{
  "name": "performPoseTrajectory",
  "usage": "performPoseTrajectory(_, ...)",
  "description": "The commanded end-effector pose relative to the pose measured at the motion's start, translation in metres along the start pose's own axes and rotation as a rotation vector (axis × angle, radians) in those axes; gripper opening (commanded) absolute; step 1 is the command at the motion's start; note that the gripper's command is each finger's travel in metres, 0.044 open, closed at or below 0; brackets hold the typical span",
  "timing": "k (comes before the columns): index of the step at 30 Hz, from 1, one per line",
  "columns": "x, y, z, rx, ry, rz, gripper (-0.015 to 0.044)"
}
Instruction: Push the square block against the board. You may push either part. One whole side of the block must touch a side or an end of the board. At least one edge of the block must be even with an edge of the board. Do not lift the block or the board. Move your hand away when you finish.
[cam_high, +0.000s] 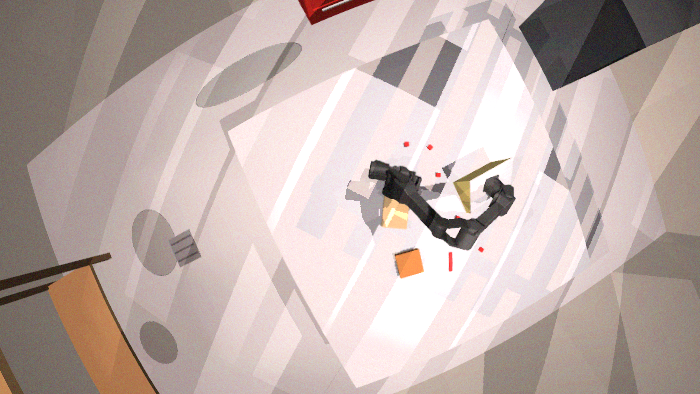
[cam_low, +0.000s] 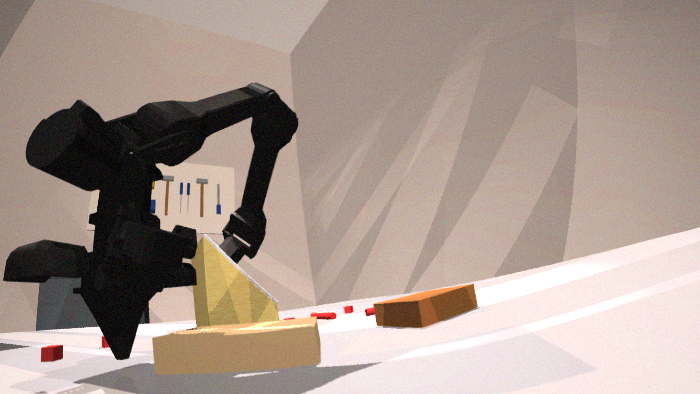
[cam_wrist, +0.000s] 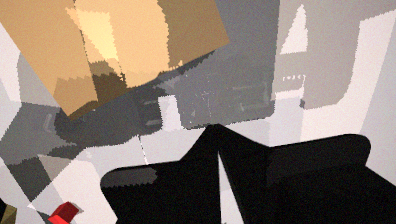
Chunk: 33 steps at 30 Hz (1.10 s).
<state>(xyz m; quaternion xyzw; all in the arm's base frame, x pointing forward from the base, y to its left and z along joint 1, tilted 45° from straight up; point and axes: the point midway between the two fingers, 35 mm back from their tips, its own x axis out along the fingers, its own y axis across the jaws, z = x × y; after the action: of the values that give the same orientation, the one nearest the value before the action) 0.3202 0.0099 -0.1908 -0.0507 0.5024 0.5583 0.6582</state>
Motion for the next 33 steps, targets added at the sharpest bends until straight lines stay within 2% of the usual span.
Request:
performPoseTrajectory(1,0.003,0.004,-0.010,0.004,0.005,0.008,0.0000)
performPoseTrajectory(6,-0.002,0.001,-0.007,0.003,0.000,0.002,0.0000)
performPoseTrajectory(9,-0.041,-0.001,-0.006,0.004,0.006,0.005,0.0000)
performPoseTrajectory(11,-0.053,0.000,-0.007,0.004,0.007,0.007,0.0000)
performPoseTrajectory(17,-0.053,0.000,-0.006,-0.001,0.007,0.007,0.0000)
performPoseTrajectory(26,-0.052,-0.006,0.024,-0.253,0.005,0.008,0.0000)
performPoseTrajectory(31,-0.052,-0.007,0.027,-0.272,0.004,0.008,0.0000)
performPoseTrajectory(33,-0.040,-0.007,0.027,-0.272,0.004,0.008,0.0000)
